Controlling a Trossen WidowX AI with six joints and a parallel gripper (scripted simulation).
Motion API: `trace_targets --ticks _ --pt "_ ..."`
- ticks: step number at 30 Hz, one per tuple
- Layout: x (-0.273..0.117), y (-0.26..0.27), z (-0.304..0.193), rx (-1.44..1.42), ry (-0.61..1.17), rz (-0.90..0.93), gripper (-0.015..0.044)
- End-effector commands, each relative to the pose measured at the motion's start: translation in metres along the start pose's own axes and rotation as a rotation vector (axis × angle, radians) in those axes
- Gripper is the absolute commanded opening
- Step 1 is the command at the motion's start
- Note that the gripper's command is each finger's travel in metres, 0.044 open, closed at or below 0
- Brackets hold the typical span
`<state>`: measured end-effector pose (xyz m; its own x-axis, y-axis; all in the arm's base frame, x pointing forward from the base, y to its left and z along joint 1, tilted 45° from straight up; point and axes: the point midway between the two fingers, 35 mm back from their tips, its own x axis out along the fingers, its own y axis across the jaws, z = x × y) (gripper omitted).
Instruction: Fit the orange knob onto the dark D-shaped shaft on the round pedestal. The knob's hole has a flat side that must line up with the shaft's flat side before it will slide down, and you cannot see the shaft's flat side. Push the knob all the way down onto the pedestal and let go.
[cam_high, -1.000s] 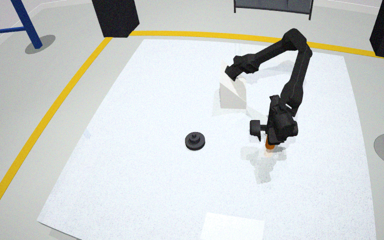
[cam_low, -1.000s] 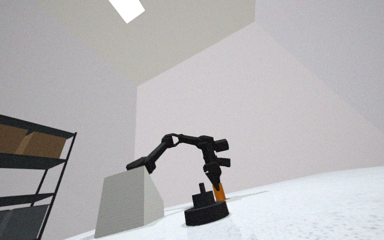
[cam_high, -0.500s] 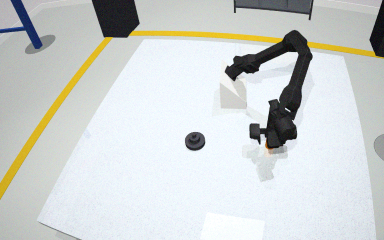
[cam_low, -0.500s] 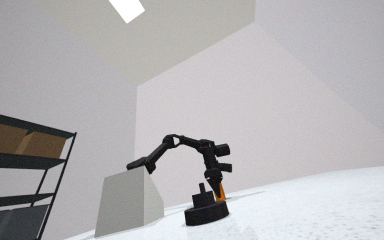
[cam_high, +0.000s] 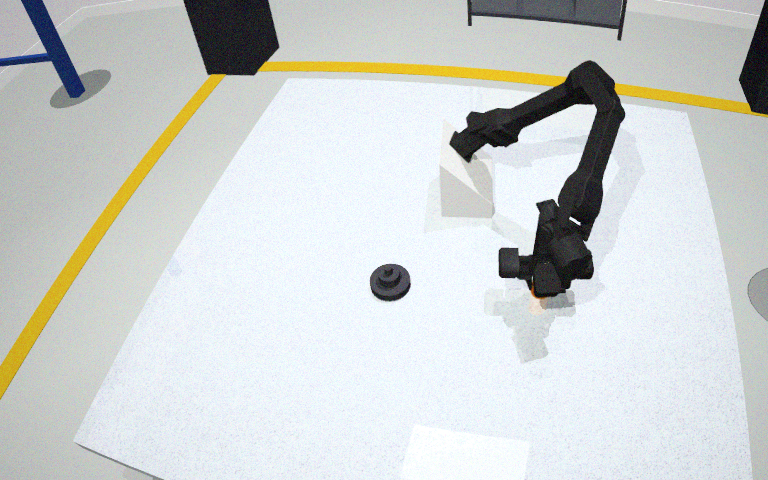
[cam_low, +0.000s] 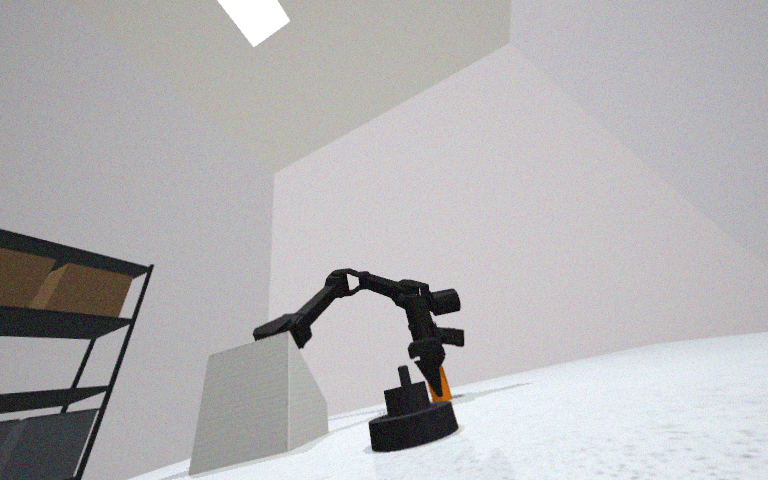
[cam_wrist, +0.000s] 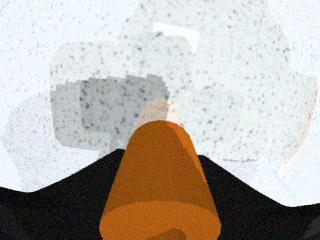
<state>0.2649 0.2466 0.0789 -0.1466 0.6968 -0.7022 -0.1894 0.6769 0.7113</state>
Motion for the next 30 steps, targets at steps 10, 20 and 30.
trace_targets --ticks 10,20,30 --pt "-0.048 -0.009 0.007 0.003 0.0 -0.02 0.0" --pt "-0.116 -0.015 0.003 0.004 0.002 -0.018 0.0" --pt "-0.139 -0.016 -0.002 0.007 0.001 -0.012 0.0"
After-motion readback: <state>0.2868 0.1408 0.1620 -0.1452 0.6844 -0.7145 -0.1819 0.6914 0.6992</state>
